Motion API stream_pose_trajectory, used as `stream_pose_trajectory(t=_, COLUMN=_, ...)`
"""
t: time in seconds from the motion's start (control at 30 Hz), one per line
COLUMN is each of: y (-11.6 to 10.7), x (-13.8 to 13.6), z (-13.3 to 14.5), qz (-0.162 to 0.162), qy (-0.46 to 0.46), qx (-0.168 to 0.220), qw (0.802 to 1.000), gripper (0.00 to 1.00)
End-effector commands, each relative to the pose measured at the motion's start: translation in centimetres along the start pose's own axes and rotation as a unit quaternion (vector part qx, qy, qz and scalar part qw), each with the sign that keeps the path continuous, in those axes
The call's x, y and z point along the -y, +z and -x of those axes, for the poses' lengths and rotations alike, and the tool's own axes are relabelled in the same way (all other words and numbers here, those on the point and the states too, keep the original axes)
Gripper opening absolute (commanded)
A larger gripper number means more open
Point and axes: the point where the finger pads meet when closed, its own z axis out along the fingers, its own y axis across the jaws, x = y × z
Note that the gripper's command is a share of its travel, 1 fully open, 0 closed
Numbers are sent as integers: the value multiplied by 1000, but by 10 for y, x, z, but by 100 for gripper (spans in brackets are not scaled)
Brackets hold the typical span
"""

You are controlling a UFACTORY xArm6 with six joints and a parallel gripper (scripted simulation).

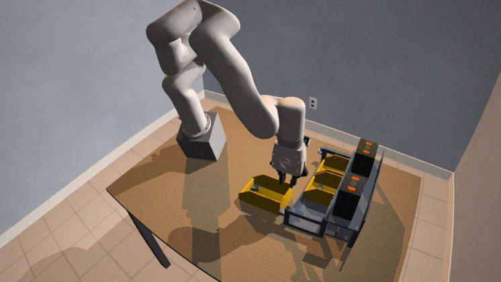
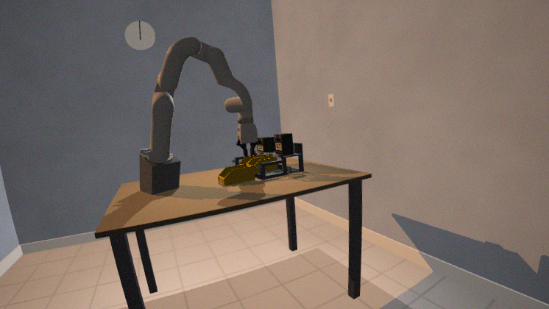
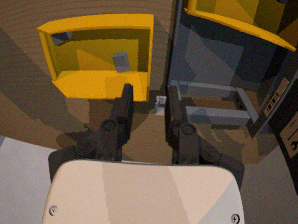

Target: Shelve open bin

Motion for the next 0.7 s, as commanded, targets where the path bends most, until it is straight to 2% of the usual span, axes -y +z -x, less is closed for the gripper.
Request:
stream_pose_trajectory(t=0.0, y=-1, x=-1, z=0, qz=2, qy=0, qx=0, qw=1000, gripper=33)
stream_pose_trajectory(t=0.67, y=-1, x=2, z=-2, qz=2, qy=7, qx=0, qw=1000, gripper=33)
